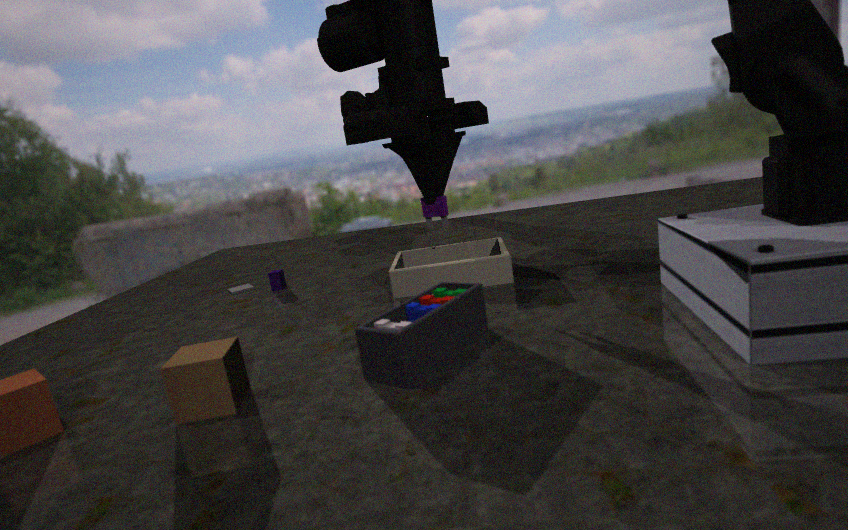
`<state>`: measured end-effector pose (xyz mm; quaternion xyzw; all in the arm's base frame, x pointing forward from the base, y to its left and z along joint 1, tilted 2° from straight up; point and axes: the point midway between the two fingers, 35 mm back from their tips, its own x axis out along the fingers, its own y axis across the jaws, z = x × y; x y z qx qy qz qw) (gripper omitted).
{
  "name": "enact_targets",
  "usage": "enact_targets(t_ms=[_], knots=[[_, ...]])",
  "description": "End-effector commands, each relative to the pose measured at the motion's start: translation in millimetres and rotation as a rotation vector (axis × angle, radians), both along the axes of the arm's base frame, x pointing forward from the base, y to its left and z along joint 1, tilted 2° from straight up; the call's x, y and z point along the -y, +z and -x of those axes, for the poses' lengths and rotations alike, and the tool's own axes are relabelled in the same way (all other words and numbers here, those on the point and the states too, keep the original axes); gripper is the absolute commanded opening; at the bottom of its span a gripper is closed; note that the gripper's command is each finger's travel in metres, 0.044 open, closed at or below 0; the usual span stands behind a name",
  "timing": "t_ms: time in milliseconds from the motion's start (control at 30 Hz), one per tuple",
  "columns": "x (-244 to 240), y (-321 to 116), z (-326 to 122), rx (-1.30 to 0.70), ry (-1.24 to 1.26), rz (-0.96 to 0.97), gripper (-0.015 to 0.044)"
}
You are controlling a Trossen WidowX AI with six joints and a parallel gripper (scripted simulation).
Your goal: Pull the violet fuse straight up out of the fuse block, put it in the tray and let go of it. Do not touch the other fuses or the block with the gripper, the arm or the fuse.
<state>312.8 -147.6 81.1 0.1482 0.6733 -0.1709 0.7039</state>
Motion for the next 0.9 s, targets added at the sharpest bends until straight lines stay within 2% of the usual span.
enact_targets(t_ms=[0,867], knots=[[16.8,1.3,4.8,0.003,0.003,-0.002,0.0000],[19.3,-34.9,3.7,0.003,0.003,-0.002,0.0000]])
